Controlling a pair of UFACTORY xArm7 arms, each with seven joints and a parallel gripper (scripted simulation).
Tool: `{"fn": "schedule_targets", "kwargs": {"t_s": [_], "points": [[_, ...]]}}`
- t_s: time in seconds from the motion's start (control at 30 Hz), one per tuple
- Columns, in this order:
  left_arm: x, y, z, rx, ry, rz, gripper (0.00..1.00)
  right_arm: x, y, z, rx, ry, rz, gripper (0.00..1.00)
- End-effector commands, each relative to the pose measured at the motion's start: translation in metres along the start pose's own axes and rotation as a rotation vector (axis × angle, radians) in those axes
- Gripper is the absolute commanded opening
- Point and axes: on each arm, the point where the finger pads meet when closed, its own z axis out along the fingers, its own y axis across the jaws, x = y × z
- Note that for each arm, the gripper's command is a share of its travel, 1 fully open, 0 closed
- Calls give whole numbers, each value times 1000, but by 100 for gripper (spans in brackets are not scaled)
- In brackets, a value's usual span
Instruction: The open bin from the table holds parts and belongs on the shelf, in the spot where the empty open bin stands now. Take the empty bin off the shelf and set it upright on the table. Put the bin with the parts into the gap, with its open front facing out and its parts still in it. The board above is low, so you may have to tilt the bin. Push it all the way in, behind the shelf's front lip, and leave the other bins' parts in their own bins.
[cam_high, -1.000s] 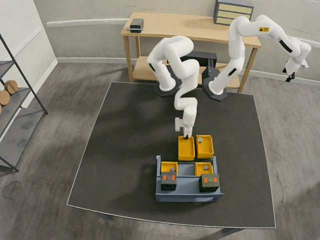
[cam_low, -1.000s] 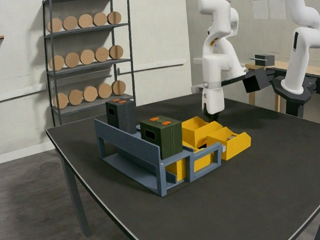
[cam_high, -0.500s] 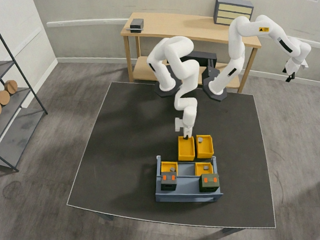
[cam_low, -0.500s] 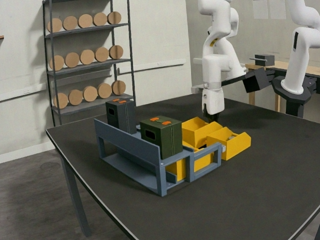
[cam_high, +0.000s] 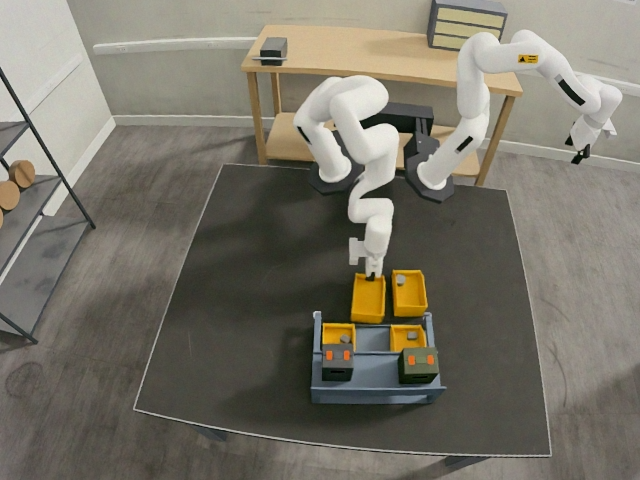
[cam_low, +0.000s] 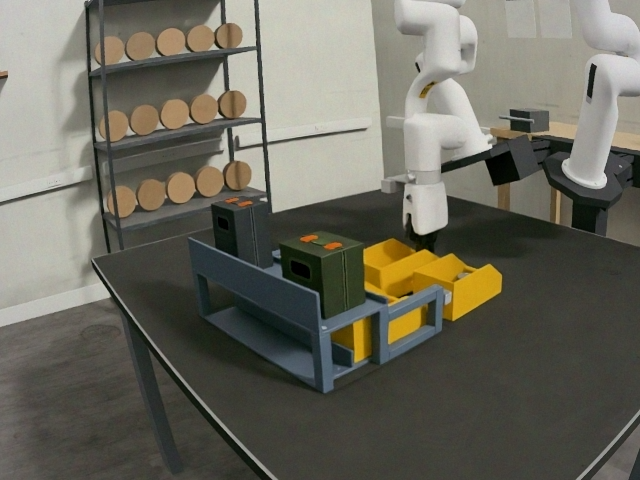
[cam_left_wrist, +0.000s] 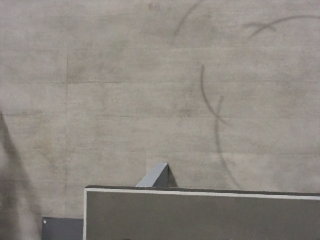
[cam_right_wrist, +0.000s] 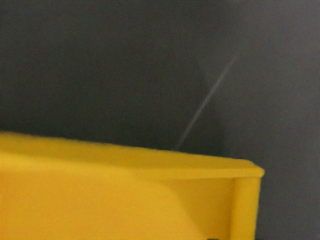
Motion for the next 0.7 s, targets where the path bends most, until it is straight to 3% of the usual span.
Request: {"fn": "schedule_targets", "kwargs": {"t_s": [0.0, 0.67], "points": [[1, 0, -2, -1, 4, -1, 100, -6, -2, 4, 5, -9, -7, 0], [1, 0, -2, -1, 4, -1, 100, -6, -2, 11, 5, -9, -7, 0]]}}
